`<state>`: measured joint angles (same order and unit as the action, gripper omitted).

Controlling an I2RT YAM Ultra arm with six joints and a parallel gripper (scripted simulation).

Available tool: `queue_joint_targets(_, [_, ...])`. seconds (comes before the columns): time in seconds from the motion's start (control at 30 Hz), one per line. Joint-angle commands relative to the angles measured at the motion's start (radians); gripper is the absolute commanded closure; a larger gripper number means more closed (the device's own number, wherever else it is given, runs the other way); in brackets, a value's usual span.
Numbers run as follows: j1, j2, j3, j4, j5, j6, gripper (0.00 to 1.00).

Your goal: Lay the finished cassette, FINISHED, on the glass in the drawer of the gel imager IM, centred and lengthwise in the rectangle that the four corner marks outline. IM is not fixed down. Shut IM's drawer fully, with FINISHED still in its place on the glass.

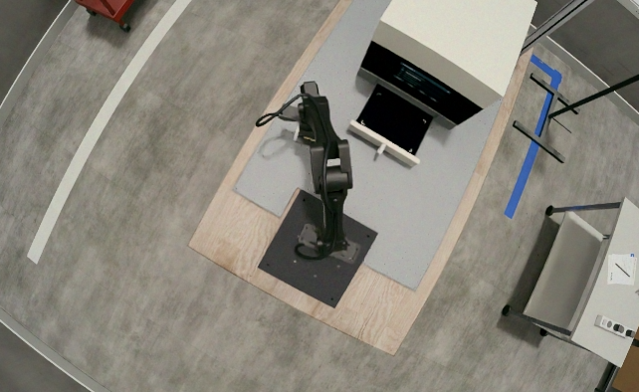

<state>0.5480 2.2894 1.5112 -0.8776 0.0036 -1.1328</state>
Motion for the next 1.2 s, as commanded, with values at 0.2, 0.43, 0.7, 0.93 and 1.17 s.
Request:
queue_joint_targets(0.2, [0.007, 0.028, -0.019, 0.056, -0.008, -0.002, 0.0])
queue_joint_targets(0.43, [0.009, 0.043, -0.023, 0.075, -0.008, 0.0, 0.0])
queue_joint_targets(0.7, [0.013, 0.067, -0.018, 0.11, -0.008, 0.003, 0.0])
queue_joint_targets(0.93, [0.014, 0.072, 0.006, 0.128, -0.009, 0.005, 0.0])
queue_joint_targets(1.17, [0.015, 0.098, 0.004, 0.147, -0.009, 0.006, 0.0])
